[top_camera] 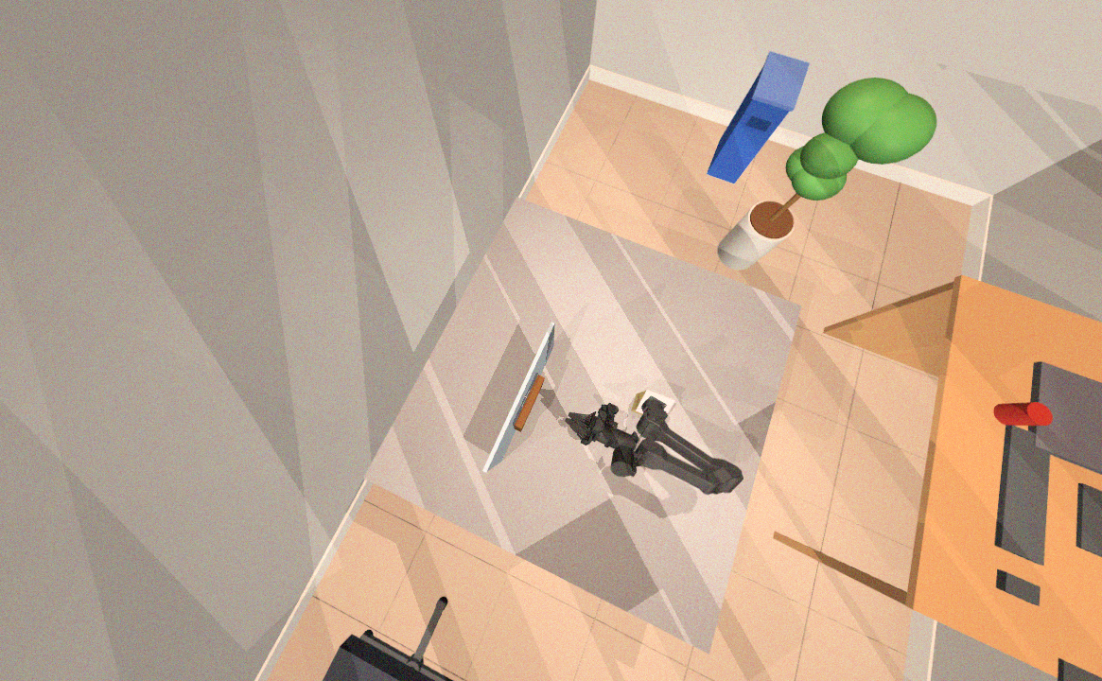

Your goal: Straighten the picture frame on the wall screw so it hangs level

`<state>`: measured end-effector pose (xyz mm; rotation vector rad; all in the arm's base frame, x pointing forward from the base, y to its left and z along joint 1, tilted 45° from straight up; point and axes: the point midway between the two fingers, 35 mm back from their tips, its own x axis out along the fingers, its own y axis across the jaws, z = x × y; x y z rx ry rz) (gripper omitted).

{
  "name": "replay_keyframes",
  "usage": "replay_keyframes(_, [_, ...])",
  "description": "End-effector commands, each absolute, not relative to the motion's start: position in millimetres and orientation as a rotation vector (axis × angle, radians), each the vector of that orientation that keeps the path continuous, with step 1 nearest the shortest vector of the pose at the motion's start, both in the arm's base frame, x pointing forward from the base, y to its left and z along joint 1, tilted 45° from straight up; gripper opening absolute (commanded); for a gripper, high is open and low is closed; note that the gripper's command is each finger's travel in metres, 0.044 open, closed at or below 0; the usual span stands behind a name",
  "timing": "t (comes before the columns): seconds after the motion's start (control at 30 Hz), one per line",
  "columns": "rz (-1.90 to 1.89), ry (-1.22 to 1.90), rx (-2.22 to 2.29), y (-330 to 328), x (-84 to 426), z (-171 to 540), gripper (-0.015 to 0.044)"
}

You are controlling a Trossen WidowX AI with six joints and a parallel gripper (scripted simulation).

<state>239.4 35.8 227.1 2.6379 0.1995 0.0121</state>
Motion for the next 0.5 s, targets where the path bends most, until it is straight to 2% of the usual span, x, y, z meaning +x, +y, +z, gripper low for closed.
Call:
replay_keyframes(0.0, [0.012, 0.205, 2.641, 36.3, 239.2, 227.0, 0.0260])
replay_keyframes(0.3, [0.012, 0.199, 2.635, 36.7, 239.8, 226.3, 0.0260])
replay_keyframes(0.47, [0.022, 0.197, 2.551, 60.4, 245.2, 204.5, 0.0260])
